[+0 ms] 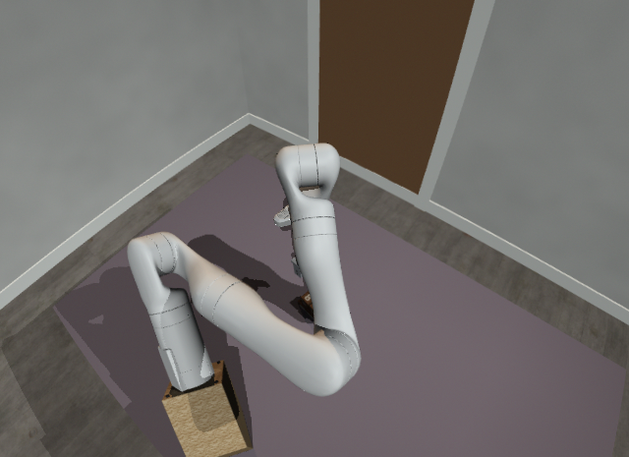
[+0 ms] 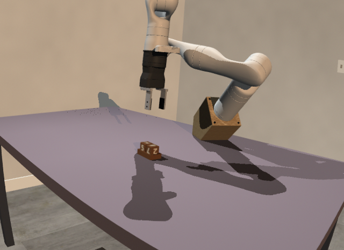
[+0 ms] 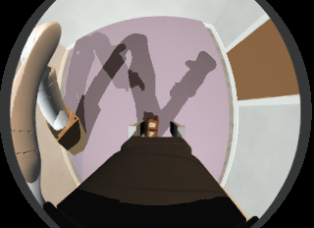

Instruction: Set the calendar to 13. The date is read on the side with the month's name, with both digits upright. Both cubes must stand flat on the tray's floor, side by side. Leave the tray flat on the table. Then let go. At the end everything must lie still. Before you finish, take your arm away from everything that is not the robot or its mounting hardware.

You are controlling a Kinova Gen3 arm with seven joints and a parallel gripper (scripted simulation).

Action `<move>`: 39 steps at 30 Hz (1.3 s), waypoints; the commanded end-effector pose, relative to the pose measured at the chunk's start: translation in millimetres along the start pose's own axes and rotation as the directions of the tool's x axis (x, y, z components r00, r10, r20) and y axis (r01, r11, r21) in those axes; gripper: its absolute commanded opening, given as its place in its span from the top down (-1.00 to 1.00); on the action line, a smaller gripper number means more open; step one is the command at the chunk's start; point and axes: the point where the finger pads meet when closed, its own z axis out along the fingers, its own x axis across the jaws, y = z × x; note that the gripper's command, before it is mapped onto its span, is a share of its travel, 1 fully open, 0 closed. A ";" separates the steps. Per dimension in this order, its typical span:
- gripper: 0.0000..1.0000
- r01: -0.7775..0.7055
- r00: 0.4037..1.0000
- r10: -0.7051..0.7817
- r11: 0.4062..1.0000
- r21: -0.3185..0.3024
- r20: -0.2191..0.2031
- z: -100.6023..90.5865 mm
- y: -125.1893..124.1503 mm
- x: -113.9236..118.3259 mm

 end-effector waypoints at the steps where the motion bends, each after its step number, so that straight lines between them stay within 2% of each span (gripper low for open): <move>1: -1.00 -0.006 1.000 0.006 1.000 0.002 -0.003 -0.5 1.2 -0.5; 39: -1.00 -0.080 0.997 0.079 0.997 0.014 0.025 13.5 17.2 -13.3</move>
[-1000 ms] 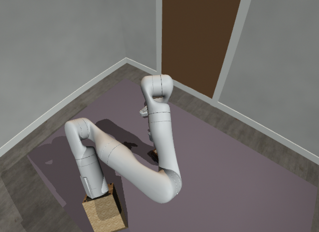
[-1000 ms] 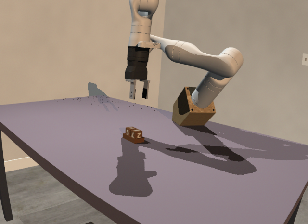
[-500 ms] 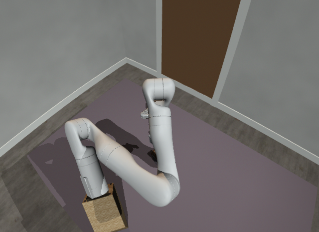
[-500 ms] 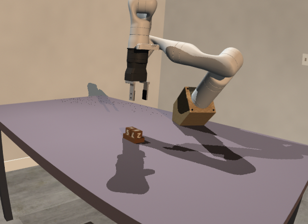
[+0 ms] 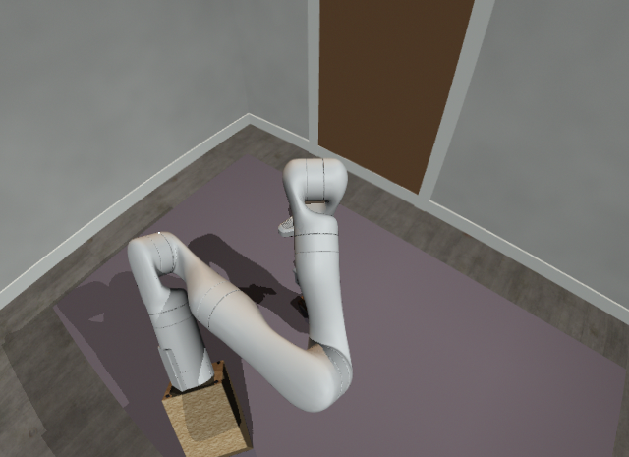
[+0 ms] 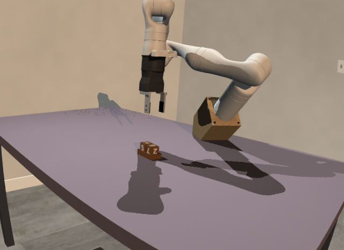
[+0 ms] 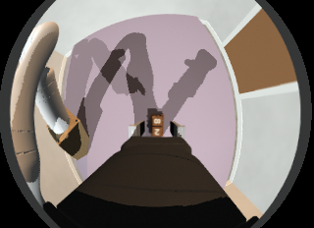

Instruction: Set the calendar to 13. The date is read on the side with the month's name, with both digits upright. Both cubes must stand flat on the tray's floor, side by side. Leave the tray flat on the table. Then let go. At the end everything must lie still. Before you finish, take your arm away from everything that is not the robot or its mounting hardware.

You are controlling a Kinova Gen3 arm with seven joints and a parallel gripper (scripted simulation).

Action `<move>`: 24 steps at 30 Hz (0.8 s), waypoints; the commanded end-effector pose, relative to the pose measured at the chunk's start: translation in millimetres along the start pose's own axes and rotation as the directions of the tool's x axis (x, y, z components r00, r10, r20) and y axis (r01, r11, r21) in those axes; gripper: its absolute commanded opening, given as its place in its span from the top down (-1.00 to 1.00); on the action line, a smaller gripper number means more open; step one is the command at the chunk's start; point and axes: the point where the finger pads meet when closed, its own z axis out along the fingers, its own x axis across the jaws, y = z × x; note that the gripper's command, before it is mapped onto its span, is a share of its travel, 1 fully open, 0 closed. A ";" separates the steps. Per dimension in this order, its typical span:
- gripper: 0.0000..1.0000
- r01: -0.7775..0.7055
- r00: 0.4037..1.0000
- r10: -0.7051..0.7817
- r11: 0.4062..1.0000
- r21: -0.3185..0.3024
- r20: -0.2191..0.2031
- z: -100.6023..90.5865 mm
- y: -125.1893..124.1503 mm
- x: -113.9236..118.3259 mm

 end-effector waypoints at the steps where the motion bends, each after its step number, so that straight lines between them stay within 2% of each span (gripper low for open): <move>1: -1.00 -0.006 1.000 0.006 1.000 0.001 -0.001 0.2 1.4 -0.6; 24: -1.00 -0.012 1.000 0.012 1.000 0.002 0.002 1.3 2.6 -1.5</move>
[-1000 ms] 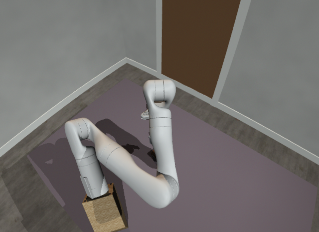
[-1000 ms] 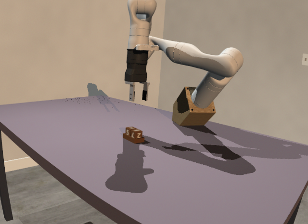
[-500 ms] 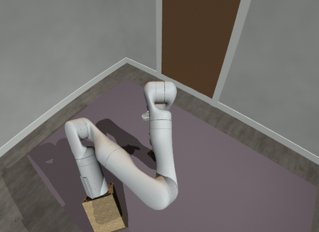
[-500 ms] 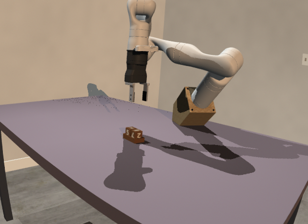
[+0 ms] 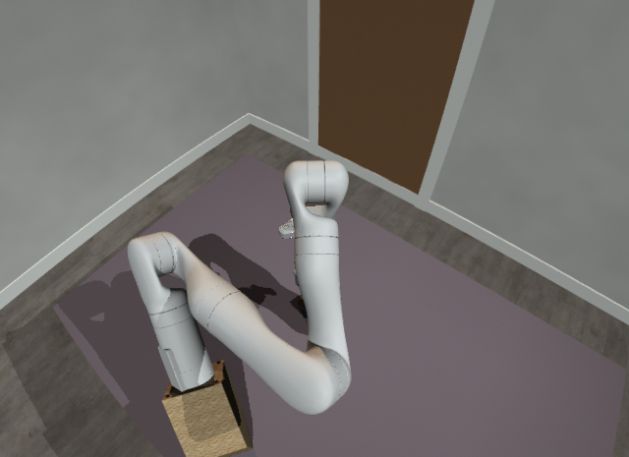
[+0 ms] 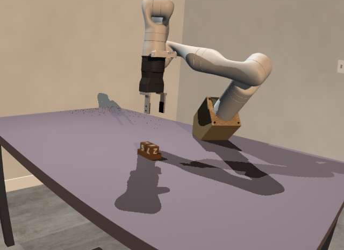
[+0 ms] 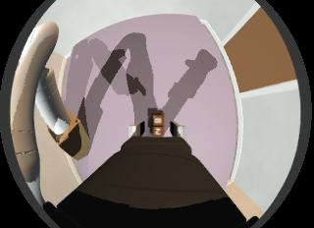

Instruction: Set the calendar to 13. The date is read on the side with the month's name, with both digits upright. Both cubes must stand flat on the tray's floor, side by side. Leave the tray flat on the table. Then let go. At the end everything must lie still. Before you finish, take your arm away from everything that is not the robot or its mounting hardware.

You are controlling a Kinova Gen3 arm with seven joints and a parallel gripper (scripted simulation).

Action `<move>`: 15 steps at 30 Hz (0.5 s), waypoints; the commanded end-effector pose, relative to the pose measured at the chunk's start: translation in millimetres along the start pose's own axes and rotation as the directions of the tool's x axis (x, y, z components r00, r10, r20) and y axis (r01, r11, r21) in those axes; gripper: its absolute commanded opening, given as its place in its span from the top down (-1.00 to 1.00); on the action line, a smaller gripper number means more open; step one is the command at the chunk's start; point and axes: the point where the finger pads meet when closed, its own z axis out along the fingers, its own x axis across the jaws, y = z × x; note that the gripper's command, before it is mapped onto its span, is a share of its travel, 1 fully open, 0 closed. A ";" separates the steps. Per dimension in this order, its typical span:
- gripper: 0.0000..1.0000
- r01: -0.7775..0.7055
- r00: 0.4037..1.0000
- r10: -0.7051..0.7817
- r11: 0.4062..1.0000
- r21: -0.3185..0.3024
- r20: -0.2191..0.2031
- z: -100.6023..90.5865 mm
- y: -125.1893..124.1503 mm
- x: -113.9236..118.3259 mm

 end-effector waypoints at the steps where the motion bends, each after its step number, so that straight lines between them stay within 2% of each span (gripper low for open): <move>1: -1.00 0.000 1.000 0.000 1.000 -0.001 -0.001 -0.6 0.1 0.2; 9: -1.00 0.009 1.000 -0.009 1.000 0.000 0.001 -0.9 -4.3 1.9; 15: -1.00 0.034 0.999 -0.034 0.999 0.004 0.008 -1.8 -17.2 6.2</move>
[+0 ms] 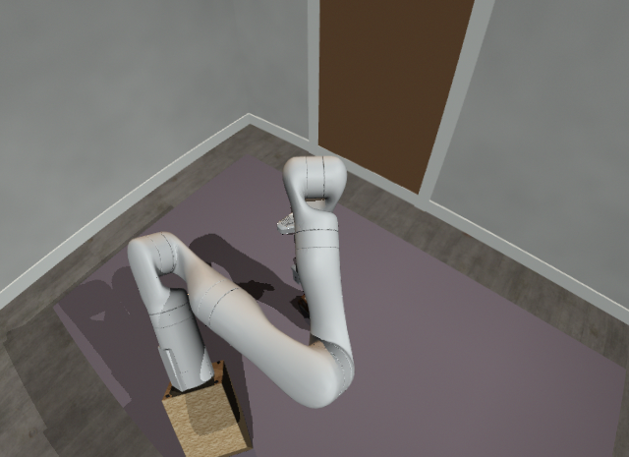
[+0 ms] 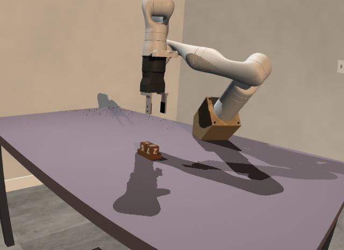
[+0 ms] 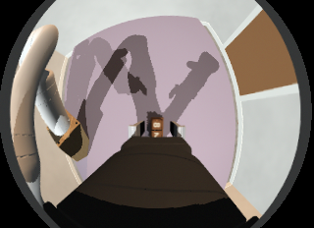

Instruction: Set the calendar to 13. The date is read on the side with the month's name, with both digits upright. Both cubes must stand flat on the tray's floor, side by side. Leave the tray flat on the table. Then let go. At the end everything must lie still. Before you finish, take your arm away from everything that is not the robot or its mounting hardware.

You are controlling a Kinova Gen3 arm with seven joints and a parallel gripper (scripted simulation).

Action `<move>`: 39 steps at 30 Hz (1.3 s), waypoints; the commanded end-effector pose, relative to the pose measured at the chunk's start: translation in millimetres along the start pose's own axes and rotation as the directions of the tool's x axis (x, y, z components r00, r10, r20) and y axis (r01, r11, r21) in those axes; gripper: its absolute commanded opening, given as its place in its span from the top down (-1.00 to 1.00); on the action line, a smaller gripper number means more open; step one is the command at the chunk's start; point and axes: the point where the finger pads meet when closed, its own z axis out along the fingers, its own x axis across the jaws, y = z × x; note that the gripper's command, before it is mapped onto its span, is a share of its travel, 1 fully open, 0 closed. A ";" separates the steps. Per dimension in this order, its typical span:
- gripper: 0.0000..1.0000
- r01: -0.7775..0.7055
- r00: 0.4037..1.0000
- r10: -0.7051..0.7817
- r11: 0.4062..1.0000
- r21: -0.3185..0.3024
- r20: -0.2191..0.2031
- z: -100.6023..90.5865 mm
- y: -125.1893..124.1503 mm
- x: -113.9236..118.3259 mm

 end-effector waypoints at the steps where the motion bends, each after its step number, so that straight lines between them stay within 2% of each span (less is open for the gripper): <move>1: -1.00 0.015 1.000 -0.015 1.000 -0.007 0.004 -0.8 -4.5 2.4; 8: -1.00 0.065 0.998 -0.065 0.998 0.002 0.018 -1.7 -30.3 9.8; 13: -1.00 0.129 0.991 -0.130 0.991 0.018 0.038 -2.2 -64.7 16.0; 17: -1.00 0.196 0.978 -0.198 0.980 0.040 0.059 -2.1 -102.0 18.4; 19: -1.00 0.196 0.978 -0.198 0.980 0.040 0.059 -2.1 -102.0 18.4; 24: -1.00 0.297 0.948 -0.304 0.951 0.082 0.092 -1.7 -161.2 13.3; 29: -1.00 0.412 0.893 -0.431 0.899 0.148 0.132 -2.8 -232.0 -7.9; 34: -1.00 0.529 0.801 -0.572 0.814 0.239 0.175 -9.4 -307.4 -52.5; 36: -1.00 0.529 0.801 -0.572 0.814 0.239 0.175 -9.4 -307.4 -52.5; 39: -1.00 0.593 0.725 -0.659 0.745 0.306 0.200 -18.4 -349.7 -92.3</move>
